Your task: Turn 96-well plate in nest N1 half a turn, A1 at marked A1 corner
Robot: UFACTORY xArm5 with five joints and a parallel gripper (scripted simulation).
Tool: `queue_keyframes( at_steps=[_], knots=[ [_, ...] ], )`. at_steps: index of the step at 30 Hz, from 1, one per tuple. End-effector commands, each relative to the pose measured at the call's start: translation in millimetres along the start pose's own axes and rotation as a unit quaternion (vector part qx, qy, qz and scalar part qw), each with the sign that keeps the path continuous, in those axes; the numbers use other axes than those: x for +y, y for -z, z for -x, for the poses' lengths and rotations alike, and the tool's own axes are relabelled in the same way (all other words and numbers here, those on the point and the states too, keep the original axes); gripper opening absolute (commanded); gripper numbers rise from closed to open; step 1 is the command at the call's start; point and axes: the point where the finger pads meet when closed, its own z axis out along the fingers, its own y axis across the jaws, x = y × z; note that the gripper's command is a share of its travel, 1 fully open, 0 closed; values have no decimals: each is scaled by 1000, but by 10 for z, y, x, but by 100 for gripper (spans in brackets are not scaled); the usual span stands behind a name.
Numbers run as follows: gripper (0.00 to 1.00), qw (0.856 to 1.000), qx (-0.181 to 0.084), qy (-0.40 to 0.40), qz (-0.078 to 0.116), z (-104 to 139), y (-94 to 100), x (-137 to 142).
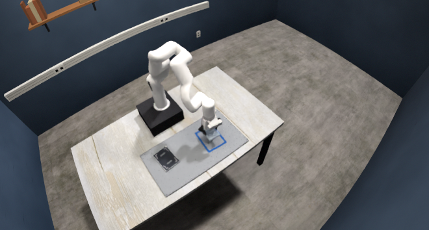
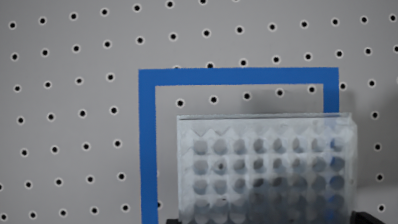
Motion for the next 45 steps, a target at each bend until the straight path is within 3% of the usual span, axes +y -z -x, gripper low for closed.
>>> queue_keyframes(
  at_steps=[1,38,45],
  knots=[
    [0,1000,0,0,-3,-11,-47,-5],
    [0,1000,0,0,-3,-9,-598,-8],
    [0,1000,0,0,-3,-9,-628,-8]
  ],
)
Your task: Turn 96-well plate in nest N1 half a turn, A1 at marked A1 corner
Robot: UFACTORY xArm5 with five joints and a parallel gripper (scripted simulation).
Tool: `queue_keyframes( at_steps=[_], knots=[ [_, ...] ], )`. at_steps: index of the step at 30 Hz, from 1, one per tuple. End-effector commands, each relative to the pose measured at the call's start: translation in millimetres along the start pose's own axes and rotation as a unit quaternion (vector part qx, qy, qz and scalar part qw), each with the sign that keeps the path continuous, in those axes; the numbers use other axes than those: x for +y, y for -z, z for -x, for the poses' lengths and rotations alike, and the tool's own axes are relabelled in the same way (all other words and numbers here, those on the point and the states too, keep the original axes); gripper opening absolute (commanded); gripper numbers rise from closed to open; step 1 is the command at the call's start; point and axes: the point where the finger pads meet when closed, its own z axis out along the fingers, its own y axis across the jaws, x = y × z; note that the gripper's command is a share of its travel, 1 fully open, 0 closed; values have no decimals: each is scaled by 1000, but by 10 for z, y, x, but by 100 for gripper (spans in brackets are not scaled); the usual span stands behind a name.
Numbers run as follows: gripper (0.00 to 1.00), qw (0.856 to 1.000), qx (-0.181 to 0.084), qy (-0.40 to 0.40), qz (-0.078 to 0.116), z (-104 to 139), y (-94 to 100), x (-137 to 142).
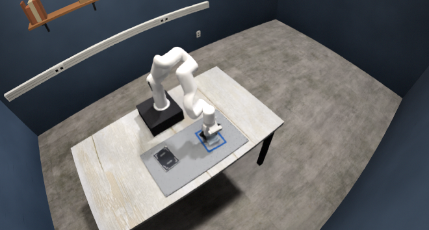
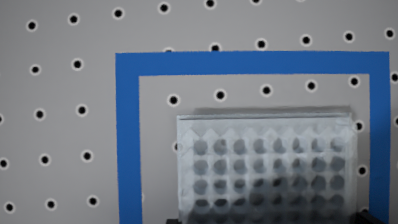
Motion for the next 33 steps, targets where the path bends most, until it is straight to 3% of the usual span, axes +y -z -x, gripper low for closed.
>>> queue_keyframes(
  at_steps=[1,33],
  knots=[
    [0,1000,1,0,-3,-14,8,-7],
    [0,1000,1,0,-3,-14,-19,-7]
  ],
)
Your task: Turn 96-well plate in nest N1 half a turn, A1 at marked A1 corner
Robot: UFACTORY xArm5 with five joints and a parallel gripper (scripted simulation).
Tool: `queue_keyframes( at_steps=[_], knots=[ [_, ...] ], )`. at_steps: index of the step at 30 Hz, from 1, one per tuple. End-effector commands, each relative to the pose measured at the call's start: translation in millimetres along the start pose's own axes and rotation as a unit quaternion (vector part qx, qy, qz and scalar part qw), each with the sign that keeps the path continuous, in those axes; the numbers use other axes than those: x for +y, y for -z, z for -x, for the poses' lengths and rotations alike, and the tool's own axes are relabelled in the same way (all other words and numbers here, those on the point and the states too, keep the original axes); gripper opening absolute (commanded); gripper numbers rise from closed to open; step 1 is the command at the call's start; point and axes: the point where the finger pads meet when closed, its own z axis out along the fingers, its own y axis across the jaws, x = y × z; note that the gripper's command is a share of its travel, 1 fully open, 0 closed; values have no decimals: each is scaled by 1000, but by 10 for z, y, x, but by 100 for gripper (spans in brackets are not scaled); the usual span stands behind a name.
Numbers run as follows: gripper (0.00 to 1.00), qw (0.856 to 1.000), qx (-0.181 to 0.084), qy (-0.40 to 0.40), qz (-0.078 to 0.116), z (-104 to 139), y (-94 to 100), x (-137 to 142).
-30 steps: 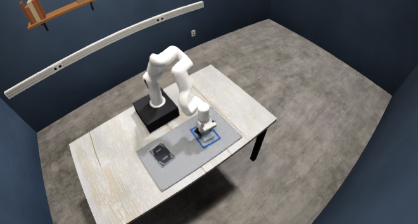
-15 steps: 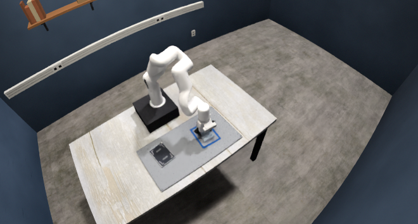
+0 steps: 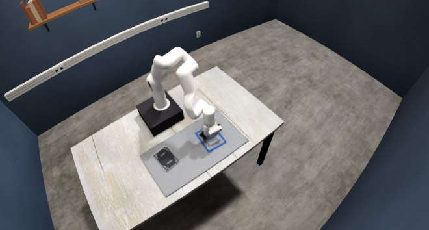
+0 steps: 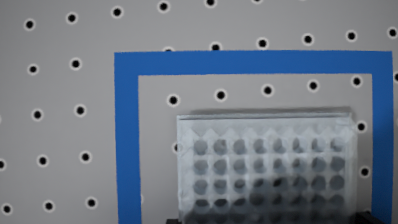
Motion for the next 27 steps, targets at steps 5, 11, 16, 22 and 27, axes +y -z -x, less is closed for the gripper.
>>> queue_keyframes(
  at_steps=[5,11,16,22,27],
  knots=[
    [0,1000,0,0,-3,-13,-1,-6],
    [0,1000,0,0,-3,-13,-11,-6],
    [0,1000,0,0,-3,-13,-16,-6],
    [0,1000,0,0,-3,-13,-26,-6],
    [0,1000,0,0,-3,-13,-35,-6]
  ],
)
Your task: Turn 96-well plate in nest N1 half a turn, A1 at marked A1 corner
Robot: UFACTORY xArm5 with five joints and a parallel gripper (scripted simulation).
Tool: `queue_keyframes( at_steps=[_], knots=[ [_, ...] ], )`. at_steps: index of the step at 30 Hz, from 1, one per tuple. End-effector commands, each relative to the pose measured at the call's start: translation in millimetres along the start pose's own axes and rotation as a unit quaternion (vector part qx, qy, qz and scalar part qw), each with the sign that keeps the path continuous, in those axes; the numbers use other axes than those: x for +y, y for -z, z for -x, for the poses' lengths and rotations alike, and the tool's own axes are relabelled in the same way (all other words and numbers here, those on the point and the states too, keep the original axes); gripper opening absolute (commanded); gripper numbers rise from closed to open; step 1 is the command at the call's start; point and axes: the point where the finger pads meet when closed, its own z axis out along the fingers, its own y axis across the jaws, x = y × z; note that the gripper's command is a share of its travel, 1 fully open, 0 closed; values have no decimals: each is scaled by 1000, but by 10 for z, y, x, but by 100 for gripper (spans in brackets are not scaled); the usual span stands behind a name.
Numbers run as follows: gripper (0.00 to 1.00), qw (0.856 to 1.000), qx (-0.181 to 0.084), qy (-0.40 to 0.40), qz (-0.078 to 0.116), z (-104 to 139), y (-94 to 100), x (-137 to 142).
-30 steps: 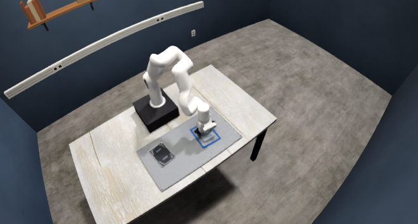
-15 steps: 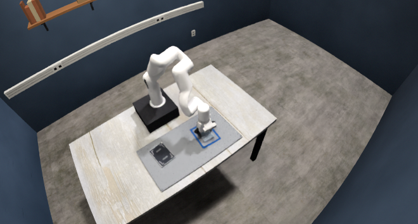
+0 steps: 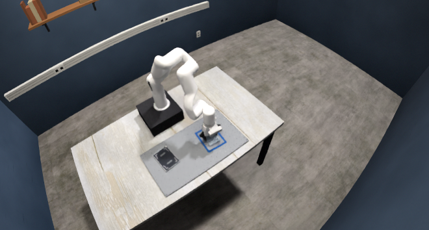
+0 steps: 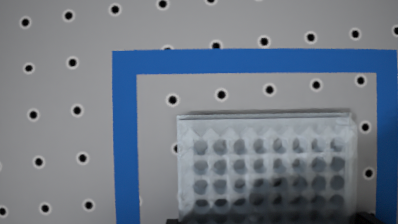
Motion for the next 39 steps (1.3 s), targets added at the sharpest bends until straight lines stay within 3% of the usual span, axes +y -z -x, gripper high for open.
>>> queue_keyframes(
  at_steps=[1,29,30,39],
  knots=[
    [0,1000,0,0,-3,-13,6,-6],
    [0,1000,0,0,-3,-13,-34,-6],
    [100,1000,0,0,-3,-13,-41,-6],
    [100,1000,0,0,-3,-13,-41,-6]
  ],
)
